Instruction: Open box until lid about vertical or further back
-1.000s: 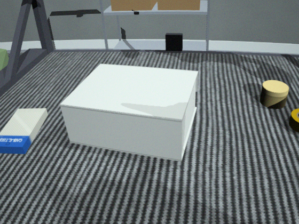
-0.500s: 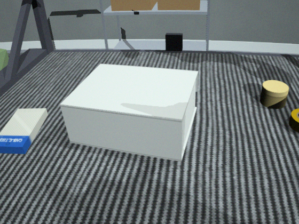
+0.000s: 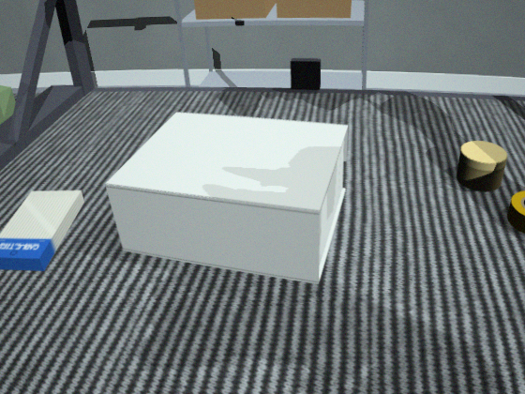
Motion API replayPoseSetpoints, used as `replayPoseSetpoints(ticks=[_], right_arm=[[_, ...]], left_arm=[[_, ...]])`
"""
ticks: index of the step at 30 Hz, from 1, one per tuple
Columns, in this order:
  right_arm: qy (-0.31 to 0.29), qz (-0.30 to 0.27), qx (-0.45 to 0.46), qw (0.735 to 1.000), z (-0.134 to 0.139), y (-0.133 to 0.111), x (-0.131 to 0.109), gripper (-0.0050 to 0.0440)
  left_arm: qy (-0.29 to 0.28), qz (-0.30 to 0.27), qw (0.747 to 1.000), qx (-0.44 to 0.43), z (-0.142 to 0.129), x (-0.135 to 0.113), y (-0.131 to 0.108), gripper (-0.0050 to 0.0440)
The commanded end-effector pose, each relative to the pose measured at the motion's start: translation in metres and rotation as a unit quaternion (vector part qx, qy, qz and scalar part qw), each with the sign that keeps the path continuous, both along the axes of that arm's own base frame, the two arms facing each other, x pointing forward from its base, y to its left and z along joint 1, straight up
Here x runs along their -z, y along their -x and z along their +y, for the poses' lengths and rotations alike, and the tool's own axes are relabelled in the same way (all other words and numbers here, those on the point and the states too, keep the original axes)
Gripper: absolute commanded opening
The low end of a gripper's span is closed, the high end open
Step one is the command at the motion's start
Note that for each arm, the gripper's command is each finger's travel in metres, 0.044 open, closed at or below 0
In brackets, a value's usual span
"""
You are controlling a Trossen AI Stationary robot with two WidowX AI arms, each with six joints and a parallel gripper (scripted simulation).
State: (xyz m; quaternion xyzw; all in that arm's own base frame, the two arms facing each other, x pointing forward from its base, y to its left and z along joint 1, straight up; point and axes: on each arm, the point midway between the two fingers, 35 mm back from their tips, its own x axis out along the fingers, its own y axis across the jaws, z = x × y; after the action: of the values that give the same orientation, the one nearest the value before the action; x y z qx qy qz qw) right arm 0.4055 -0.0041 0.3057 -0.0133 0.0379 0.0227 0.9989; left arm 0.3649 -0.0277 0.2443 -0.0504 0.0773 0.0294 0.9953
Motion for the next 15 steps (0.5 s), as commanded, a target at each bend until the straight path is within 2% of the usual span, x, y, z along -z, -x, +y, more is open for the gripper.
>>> replayPoseSetpoints(ticks=[1,8,15], right_arm=[[0.005,-0.003,-0.006,1.0,-0.002,-0.03,-0.012,0.044],[0.011,0.032,-0.025,0.999,-0.011,-0.106,0.023,0.044],[0.013,0.063,-0.042,0.997,-0.023,-0.167,0.076,0.044]], left_arm=[[0.014,0.004,1.0,-0.013,-0.009,0.004,-0.017,0.008],[0.027,0.06,0.997,-0.045,-0.039,0.066,-0.038,0.008],[0.023,0.098,0.992,-0.074,-0.067,0.123,-0.043,0.008]])
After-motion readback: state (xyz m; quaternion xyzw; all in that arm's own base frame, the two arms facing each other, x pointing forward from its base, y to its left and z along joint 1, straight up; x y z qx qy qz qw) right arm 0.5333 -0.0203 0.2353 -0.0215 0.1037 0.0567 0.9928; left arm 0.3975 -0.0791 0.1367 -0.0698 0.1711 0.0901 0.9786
